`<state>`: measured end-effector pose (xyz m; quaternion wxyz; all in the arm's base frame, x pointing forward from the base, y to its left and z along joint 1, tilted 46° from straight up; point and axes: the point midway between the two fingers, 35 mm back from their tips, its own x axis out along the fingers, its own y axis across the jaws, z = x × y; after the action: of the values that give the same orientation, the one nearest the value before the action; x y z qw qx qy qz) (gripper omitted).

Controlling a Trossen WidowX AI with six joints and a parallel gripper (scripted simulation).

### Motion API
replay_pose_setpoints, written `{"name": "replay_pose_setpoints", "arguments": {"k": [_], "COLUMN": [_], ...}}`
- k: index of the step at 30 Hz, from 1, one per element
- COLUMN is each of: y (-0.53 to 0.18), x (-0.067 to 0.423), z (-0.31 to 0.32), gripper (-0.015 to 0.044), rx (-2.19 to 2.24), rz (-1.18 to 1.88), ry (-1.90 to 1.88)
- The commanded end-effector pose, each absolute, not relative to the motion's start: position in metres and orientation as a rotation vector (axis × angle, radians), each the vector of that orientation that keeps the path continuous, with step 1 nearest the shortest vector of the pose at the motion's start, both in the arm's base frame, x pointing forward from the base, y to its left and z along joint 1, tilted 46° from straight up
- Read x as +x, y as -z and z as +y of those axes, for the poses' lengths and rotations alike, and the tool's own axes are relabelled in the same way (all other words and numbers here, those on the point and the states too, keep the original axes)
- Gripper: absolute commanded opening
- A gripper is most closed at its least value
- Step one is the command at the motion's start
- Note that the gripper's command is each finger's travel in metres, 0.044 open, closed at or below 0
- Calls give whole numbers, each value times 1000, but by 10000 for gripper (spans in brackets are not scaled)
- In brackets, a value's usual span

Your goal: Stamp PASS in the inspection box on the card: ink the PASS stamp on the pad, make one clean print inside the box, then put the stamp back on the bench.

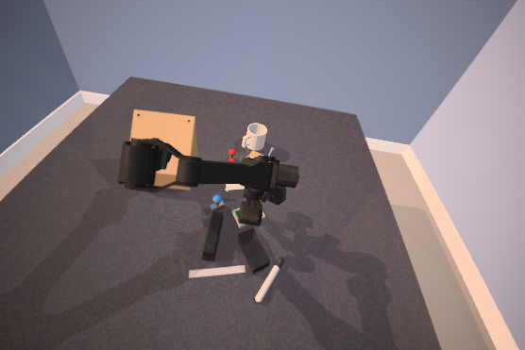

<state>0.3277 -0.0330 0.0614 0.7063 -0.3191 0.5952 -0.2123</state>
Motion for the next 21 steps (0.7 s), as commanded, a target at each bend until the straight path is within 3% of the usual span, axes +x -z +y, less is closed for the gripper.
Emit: {"name": "replay_pose_setpoints", "arguments": {"k": [1,21], "y": [-61,-59], "x": [328,328], "z": [-34,-36], "gripper": [0,0], "rx": [-715,-715], "rz": [1322,1322], "ry": [473,473]}}
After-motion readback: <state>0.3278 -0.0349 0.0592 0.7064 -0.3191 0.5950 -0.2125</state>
